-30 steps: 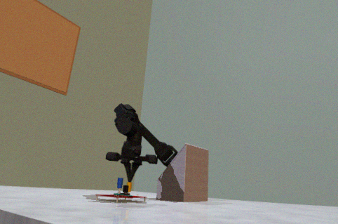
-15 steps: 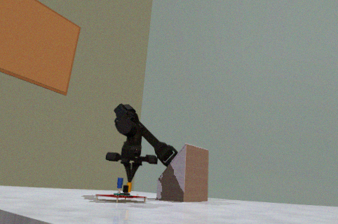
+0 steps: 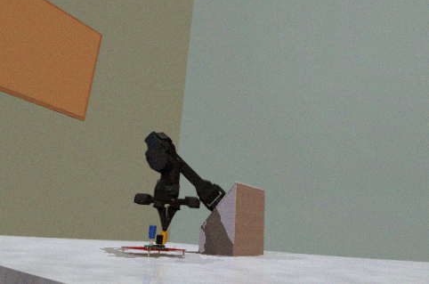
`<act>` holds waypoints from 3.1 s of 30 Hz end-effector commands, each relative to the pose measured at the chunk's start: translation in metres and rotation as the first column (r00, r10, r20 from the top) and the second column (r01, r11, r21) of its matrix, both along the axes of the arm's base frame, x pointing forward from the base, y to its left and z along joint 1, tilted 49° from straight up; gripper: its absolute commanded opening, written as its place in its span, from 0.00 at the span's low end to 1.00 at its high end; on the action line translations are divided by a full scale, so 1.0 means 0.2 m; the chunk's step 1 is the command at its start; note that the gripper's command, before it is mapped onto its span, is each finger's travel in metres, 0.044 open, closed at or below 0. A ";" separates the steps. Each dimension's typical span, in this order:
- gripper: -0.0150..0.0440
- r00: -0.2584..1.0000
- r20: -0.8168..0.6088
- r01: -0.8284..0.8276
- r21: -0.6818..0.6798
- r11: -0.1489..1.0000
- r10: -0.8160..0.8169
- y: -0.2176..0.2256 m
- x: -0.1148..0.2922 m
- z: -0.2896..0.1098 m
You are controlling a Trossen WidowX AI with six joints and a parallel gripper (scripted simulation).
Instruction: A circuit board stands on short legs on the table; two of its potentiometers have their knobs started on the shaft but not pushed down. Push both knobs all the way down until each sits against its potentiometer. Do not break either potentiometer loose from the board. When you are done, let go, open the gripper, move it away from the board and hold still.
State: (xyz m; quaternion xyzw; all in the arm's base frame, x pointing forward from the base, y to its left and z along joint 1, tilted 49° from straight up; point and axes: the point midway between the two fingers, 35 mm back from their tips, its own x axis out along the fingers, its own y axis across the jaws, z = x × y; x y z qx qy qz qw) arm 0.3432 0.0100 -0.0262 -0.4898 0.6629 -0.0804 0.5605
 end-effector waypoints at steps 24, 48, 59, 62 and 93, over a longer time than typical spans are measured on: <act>0.25 1.000 0.005 0.021 -0.004 1.000 -0.021 -0.05 0.01 -0.03; 0.25 1.000 0.005 0.021 -0.004 1.000 -0.021 -0.05 0.01 -0.03; 0.25 1.000 0.005 0.021 -0.003 1.000 -0.021 -0.03 0.01 -0.01; 0.25 1.000 0.005 0.021 -0.003 1.000 -0.020 -0.01 0.01 0.00; 0.25 0.977 -0.132 -0.162 0.038 0.986 0.166 0.16 0.04 0.09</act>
